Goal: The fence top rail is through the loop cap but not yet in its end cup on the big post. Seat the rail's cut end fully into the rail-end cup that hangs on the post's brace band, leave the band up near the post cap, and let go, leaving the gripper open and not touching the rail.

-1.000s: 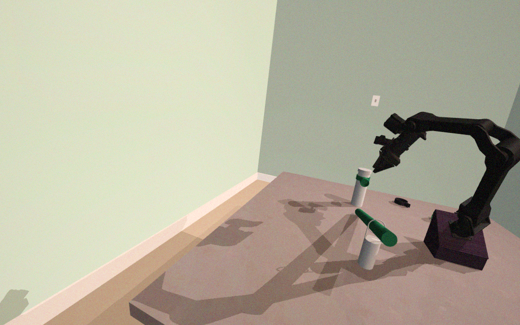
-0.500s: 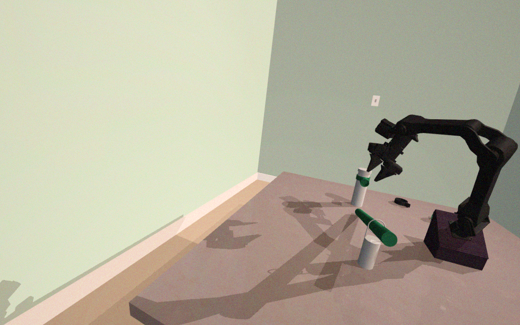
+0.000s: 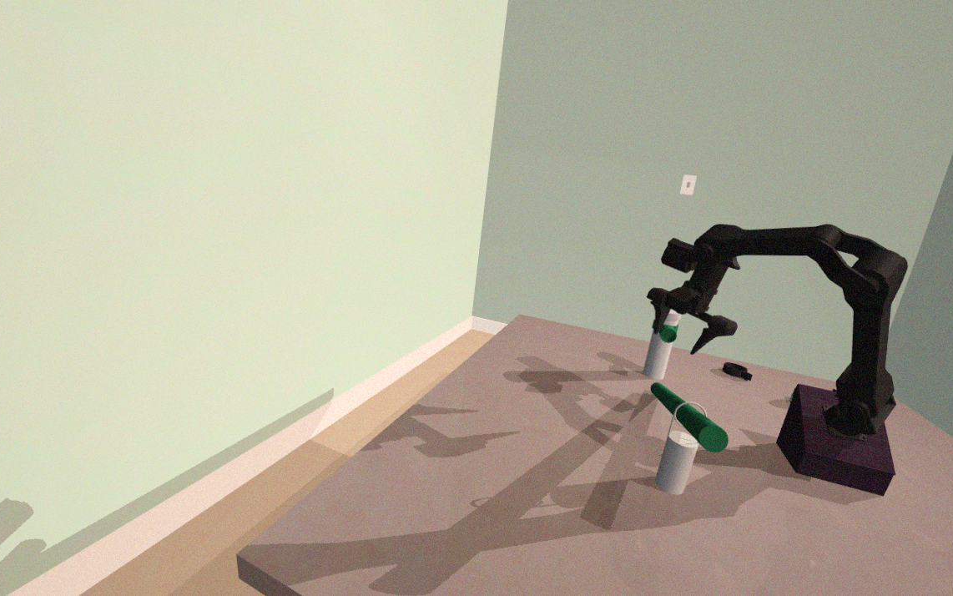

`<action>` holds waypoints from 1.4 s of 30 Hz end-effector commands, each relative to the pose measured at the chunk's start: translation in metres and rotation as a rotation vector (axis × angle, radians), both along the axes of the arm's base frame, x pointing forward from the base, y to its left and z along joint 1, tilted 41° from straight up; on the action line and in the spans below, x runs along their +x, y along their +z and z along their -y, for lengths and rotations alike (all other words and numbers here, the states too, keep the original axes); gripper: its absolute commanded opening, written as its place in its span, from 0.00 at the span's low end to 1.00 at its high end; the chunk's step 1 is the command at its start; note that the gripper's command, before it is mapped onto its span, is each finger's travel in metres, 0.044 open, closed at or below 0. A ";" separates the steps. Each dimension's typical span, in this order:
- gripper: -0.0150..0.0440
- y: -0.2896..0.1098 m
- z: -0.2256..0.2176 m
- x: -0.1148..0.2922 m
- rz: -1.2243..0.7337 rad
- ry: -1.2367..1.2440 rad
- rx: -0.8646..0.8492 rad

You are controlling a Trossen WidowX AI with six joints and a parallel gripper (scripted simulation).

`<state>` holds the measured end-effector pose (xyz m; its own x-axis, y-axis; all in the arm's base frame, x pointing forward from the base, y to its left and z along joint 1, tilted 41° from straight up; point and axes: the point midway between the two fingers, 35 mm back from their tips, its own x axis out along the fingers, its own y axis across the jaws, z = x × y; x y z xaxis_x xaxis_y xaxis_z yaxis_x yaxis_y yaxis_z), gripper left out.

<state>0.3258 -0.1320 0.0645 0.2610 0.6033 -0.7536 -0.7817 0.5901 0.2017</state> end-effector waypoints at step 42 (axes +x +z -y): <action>1.00 -0.075 -0.069 0.010 0.212 0.553 -0.067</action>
<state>0.3354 -0.0682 -0.0053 0.0739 0.6405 -0.7644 -0.9958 0.0889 -0.0219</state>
